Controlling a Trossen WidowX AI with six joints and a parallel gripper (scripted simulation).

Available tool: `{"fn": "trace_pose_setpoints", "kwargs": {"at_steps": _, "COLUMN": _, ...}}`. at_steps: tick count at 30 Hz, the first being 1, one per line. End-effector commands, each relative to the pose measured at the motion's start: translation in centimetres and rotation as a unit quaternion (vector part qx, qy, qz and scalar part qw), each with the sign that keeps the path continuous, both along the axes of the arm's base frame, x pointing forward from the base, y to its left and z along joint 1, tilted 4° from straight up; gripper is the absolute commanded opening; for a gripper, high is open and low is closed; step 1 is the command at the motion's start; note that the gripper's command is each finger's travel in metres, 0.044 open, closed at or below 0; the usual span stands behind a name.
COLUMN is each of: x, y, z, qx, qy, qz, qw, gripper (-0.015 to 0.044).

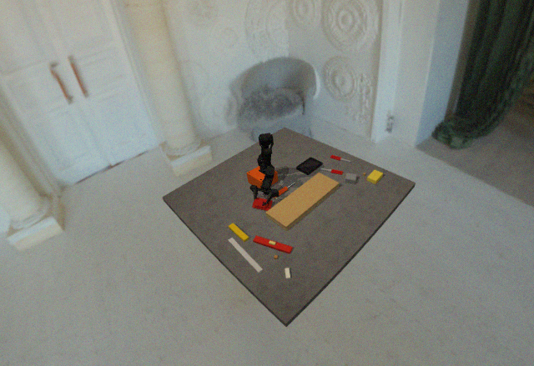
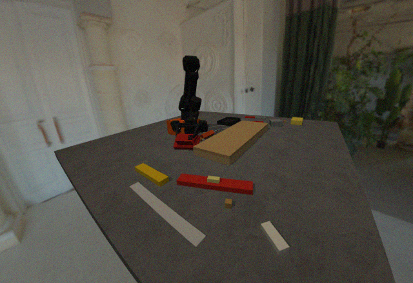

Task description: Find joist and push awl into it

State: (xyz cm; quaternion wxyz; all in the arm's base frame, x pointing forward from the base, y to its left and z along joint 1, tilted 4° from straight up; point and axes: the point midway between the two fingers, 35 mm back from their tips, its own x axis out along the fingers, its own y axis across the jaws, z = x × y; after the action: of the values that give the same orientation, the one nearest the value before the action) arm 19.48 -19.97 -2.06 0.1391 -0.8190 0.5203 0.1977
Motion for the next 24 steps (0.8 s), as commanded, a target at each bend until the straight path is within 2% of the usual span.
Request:
{"fn": "trace_pose_setpoints", "kwargs": {"at_steps": 1, "x": -0.09, "y": 0.16, "z": -0.22, "qx": 0.004, "qy": 0.004, "qz": 0.003, "qw": 1.000, "gripper": 0.0380}}
{"fn": "trace_pose_setpoints", "kwargs": {"at_steps": 19, "x": 0.00, "y": 0.00, "z": 0.00, "qx": 0.000, "qy": 0.000, "qz": 0.000, "qw": 1.000, "gripper": 0.0380}}
{"fn": "trace_pose_setpoints", "kwargs": {"at_steps": 21, "x": 0.02, "y": -0.01, "z": 0.03, "qx": 0.000, "qy": -0.001, "qz": 0.000, "qw": 1.000, "gripper": 0.0432}}
{"fn": "trace_pose_setpoints", "kwargs": {"at_steps": 24, "x": 0.02, "y": -0.01, "z": 0.03, "qx": 0.000, "qy": -0.001, "qz": 0.000, "qw": 1.000, "gripper": 0.0440}}
